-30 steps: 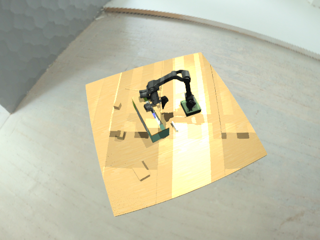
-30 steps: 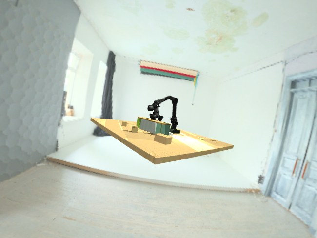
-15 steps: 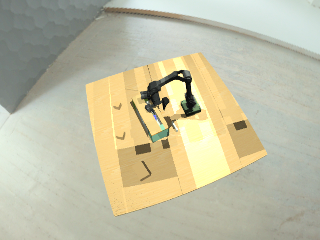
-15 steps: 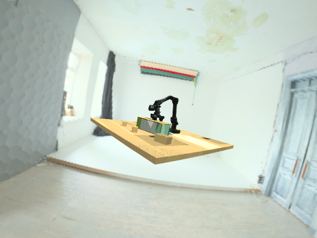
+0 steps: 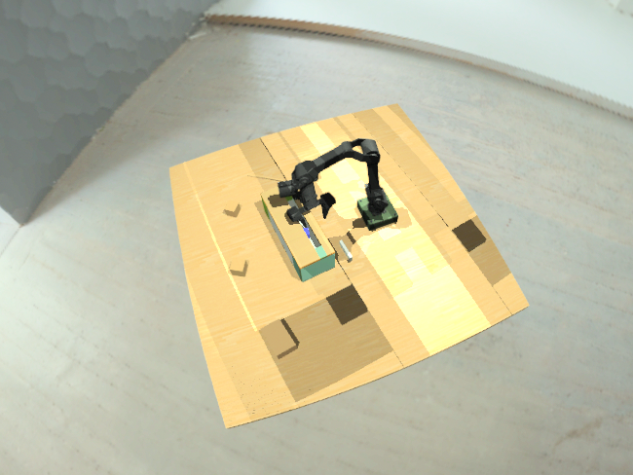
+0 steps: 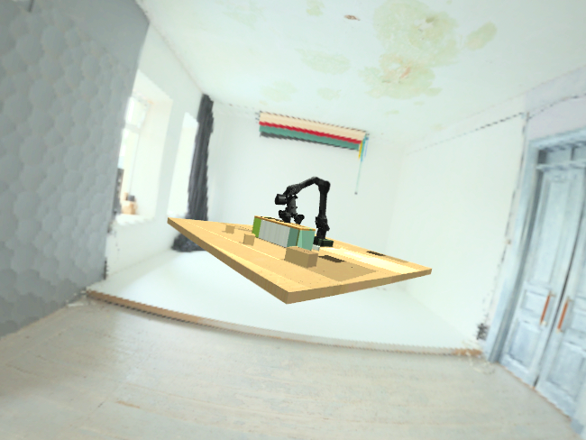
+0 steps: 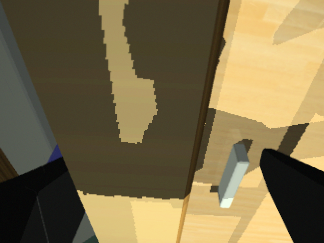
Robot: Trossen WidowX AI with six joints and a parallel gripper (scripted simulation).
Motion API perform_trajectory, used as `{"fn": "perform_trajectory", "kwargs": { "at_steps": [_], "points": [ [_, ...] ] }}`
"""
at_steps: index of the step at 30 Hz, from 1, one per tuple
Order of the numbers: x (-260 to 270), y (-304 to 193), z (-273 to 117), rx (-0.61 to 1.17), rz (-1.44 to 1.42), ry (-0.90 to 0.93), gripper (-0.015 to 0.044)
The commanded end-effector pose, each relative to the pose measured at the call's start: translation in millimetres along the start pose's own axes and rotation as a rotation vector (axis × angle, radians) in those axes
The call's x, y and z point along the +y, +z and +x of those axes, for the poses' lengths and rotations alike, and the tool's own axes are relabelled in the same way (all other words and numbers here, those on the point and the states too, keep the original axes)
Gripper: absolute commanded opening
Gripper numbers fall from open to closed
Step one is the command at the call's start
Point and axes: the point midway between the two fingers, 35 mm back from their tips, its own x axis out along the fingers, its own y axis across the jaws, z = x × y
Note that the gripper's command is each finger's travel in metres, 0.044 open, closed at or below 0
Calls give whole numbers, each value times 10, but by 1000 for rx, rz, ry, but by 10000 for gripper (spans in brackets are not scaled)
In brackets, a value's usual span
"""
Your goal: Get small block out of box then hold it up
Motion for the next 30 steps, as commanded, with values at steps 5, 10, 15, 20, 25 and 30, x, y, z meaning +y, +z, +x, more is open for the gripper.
{"fn": "perform_trajectory", "kwargs": {
  "at_steps": [5,10,15,20,25,30],
  "points": [
    [-5,-88,29,0,5,2,400],
    [-5,-95,31,1,5,2,400],
    [-6,-13,2,0,5,2,400],
    [-6,-13,2,0,5,2,400],
    [-5,-56,18,0,5,2,400],
    [-5,-104,34,1,5,2,400]
  ]
}}
